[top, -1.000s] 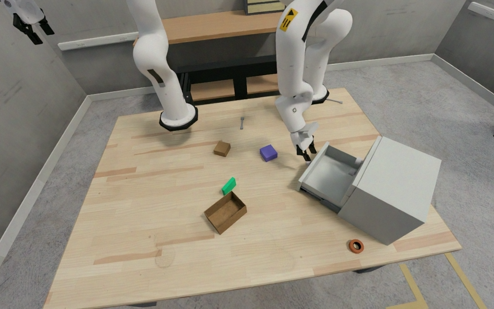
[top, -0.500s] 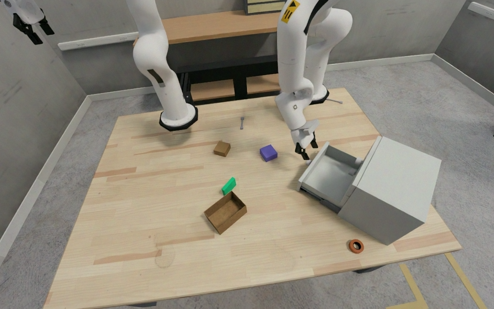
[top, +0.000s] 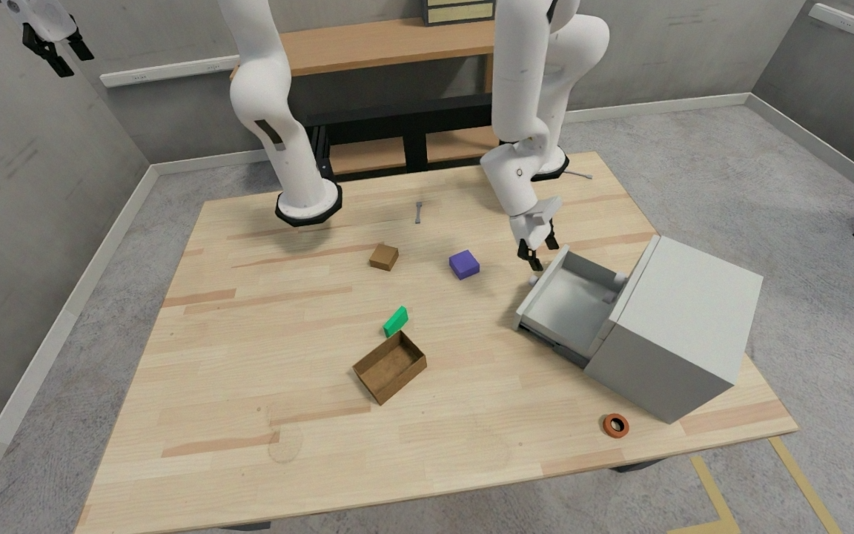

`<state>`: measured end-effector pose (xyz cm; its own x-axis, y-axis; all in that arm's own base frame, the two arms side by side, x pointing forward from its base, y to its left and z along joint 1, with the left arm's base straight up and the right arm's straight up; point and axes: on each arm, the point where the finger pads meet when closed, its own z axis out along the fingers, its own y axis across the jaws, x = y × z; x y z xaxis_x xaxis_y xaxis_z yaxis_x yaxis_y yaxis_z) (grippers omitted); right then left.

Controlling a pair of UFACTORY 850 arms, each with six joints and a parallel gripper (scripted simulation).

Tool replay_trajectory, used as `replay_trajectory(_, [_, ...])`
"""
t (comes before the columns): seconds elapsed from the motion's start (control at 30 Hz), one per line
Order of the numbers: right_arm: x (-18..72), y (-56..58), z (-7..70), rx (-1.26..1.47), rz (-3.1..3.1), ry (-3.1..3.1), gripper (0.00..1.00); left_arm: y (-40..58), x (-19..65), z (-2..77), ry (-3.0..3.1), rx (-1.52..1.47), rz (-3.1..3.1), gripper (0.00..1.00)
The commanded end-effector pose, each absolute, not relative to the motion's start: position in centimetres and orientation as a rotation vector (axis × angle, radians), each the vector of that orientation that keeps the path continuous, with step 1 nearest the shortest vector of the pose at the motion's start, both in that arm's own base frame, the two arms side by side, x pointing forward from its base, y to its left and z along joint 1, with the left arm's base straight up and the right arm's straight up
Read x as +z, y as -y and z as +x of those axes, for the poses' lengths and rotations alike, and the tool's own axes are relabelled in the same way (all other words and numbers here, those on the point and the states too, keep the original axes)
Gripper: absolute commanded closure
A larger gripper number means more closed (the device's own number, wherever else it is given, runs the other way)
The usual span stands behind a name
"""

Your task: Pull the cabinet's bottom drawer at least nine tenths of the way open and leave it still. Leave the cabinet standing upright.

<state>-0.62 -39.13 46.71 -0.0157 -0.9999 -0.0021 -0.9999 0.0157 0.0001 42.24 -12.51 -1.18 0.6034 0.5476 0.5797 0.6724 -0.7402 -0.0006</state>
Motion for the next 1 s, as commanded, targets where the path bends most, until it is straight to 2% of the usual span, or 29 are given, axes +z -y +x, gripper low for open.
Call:
replay_trajectory(0.0, [46.8, 39.2, -0.6, 0.000, -2.204, -2.239, 0.00, 11.7, 2.9, 43.5, 1.008, -0.830, -2.605, 0.00])
replay_trajectory(0.47, [46.8, 39.2, -0.6, 0.000, -2.204, -2.239, 0.00, 9.1, 11.2, 44.9, 1.010, -0.826, -2.618, 0.00])
replay_trajectory(0.63, [46.8, 39.2, -0.6, 0.000, -2.204, -2.239, 0.00, 9.3, 11.4, 46.8, 0.925, -0.804, -2.683, 0.00])
replay_trajectory(0.97, [46.8, 39.2, -0.6, 0.000, -2.204, -2.239, 0.00, 8.7, 11.3, 55.4, 0.416, -0.722, -2.933, 0.00])
